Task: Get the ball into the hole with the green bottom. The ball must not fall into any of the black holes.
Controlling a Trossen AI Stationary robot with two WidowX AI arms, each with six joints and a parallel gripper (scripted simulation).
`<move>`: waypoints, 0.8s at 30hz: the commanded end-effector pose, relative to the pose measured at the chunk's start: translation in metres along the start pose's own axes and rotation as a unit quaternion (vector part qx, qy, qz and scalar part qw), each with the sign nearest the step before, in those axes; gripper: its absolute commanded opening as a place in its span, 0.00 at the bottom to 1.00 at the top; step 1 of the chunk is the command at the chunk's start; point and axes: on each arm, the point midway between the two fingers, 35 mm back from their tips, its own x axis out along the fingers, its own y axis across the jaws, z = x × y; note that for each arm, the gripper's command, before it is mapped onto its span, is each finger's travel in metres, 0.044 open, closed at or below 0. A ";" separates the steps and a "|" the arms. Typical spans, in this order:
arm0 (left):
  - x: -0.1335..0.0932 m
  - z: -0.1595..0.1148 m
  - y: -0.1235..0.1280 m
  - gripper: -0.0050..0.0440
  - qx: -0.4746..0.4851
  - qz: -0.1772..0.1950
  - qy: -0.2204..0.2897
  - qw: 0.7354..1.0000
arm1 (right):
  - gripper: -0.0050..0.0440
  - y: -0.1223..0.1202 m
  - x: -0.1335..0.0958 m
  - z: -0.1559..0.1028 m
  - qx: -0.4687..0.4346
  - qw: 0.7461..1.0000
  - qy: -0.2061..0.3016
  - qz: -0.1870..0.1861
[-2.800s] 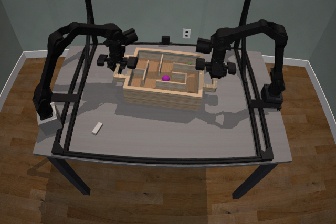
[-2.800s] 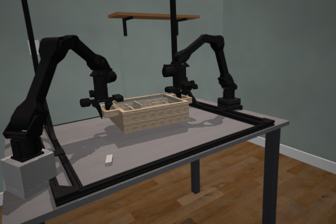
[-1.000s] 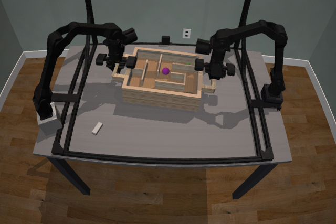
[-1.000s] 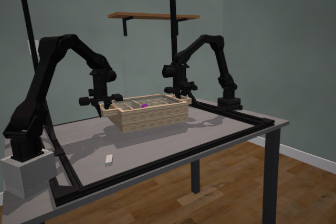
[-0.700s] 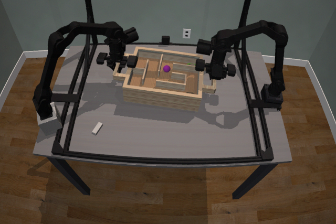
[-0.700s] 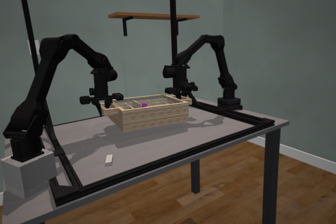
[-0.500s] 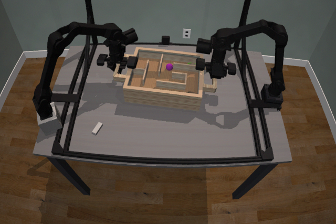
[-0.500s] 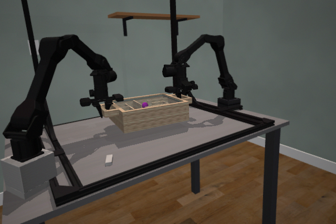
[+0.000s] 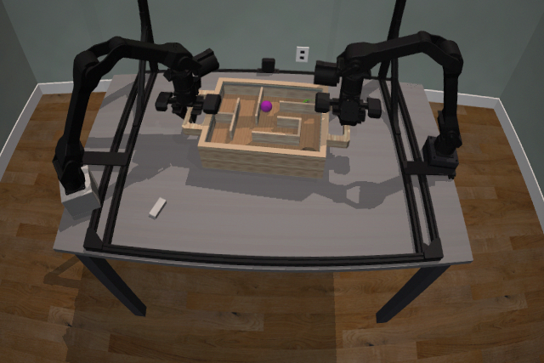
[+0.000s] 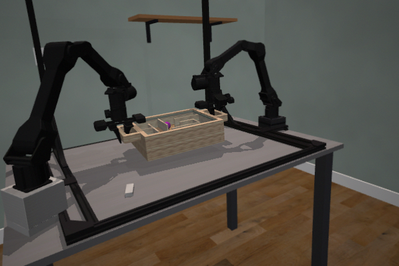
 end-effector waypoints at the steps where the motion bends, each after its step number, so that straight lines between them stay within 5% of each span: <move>1: -0.001 -0.001 -0.001 0.14 0.000 -0.002 -0.008 1.000 | 0.14 0.001 -0.002 0.001 -0.001 1.000 0.007 -0.001; 11: 0.017 -0.003 0.001 0.14 0.000 -0.040 -0.033 0.999 | 0.14 -0.003 -0.020 0.004 -0.001 0.999 0.032 0.037; 24: 0.009 -0.001 0.000 0.14 0.000 -0.025 -0.010 1.000 | 0.14 -0.001 -0.013 0.002 0.000 1.000 0.009 0.022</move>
